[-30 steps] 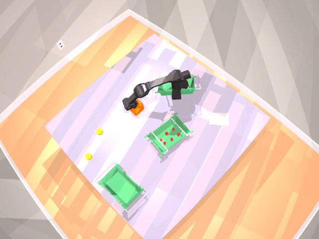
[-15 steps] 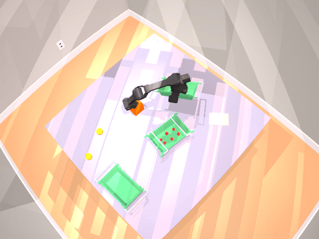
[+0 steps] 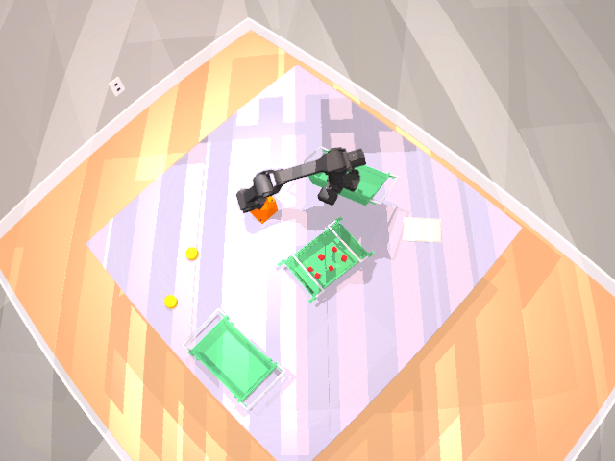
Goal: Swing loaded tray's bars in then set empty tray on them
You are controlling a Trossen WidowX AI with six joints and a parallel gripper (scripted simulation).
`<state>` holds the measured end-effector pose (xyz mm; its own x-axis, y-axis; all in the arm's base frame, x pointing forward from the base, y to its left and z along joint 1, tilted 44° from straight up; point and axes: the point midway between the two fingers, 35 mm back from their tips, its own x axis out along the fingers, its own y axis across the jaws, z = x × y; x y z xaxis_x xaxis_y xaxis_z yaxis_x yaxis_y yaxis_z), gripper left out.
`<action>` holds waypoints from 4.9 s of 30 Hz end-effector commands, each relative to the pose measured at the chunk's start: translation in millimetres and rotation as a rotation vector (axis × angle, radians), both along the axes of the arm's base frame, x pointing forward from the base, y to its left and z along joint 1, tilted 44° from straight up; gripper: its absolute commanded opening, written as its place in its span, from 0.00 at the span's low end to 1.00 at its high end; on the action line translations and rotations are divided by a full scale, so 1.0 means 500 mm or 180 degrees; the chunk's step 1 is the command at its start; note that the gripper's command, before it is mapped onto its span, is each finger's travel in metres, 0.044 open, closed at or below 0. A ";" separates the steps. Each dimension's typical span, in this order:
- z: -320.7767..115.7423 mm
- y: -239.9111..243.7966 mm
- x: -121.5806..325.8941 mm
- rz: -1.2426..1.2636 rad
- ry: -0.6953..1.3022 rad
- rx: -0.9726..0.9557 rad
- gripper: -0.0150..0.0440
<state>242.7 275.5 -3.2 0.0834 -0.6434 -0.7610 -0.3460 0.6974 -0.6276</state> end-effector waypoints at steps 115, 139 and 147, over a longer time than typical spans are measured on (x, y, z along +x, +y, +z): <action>0.238 -0.250 0.137 -0.4286 -0.3806 0.0644 0.25; 0.264 -0.279 0.132 -0.4281 -0.3807 0.0662 0.25; 0.265 -0.280 0.130 -0.4281 -0.3807 0.0663 0.25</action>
